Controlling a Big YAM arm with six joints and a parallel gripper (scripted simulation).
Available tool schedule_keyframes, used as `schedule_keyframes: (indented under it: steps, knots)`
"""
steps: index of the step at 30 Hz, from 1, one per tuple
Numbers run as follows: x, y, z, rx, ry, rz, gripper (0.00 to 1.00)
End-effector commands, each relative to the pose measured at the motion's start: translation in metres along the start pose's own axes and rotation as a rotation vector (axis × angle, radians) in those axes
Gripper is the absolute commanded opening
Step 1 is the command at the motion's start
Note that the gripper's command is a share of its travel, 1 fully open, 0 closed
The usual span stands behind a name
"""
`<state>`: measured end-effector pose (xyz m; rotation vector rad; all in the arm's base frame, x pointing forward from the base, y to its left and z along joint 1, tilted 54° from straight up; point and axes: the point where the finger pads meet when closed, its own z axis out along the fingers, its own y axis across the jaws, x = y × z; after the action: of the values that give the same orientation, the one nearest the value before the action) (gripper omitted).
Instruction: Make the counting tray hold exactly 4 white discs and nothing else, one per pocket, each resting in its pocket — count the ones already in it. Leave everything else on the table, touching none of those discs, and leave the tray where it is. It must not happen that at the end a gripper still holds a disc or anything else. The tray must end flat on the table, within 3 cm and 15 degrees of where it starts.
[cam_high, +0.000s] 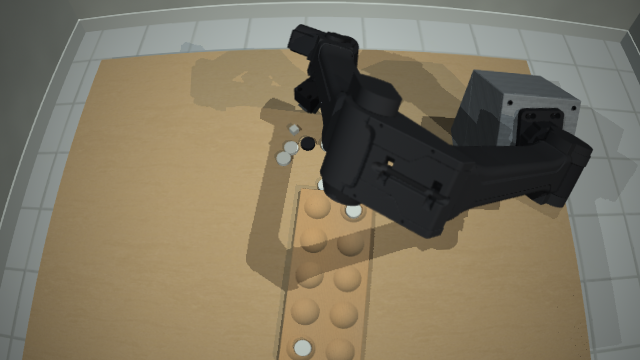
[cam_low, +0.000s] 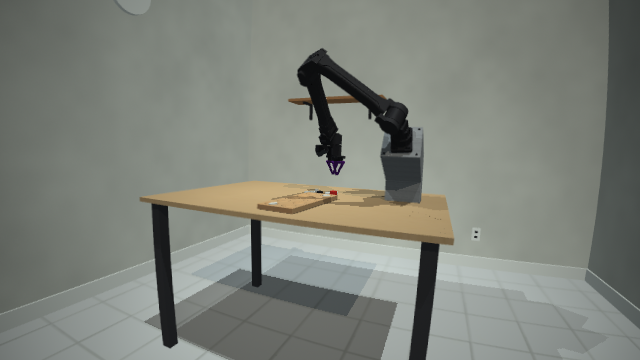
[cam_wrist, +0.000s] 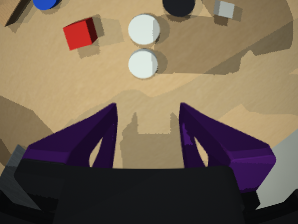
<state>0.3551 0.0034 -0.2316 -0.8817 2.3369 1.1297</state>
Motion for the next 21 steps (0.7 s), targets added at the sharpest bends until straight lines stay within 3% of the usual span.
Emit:
schedule_keyframes:
  steps: [1, 21]
  knots:
    - [0.003, 0.006, 0.013, -0.018, 0.007, 0.014, 0.45]
    - [0.004, 0.007, 0.038, -0.019, 0.007, 0.015, 0.45]
